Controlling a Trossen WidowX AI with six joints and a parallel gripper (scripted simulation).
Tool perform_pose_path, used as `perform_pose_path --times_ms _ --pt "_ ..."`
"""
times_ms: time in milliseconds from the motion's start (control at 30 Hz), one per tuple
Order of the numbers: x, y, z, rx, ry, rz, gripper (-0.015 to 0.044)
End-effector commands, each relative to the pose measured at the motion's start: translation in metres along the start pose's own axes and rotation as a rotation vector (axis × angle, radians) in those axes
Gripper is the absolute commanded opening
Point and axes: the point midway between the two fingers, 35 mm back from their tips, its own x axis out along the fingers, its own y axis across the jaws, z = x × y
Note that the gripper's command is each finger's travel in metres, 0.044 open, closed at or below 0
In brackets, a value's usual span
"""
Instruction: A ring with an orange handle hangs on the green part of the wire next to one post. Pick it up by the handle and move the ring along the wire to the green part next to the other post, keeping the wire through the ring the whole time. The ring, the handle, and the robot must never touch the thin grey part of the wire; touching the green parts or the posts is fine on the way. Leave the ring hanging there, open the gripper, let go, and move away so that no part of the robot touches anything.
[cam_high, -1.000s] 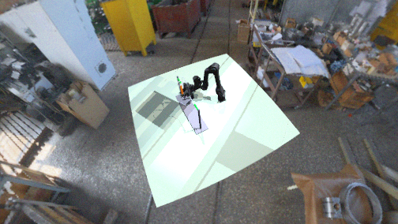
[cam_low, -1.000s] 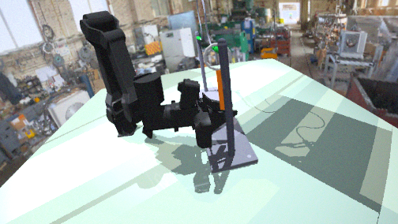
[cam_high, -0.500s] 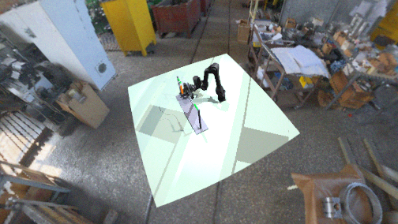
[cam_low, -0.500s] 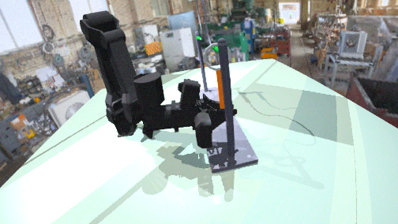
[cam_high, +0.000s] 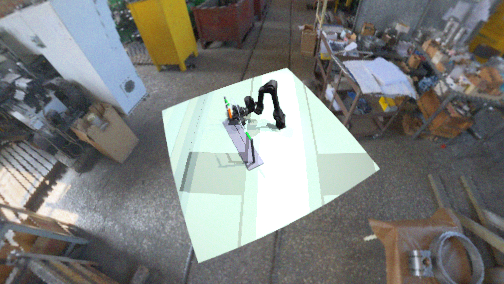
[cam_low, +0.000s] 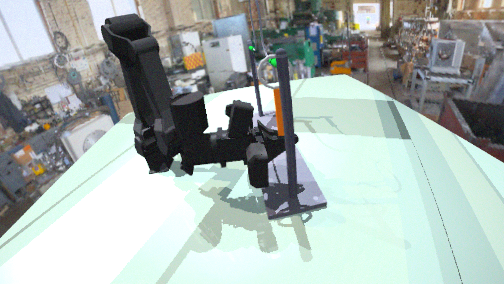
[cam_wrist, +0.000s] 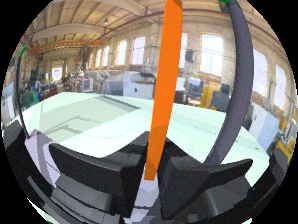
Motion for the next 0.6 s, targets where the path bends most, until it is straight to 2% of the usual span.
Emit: perform_pose_path --times_ms 0,567 --pt "0.0 0.0 0.0 0.0 0.0 0.0 -0.015" --pt "-0.001 0.001 0.017 0.004 -0.002 -0.002 -0.015"
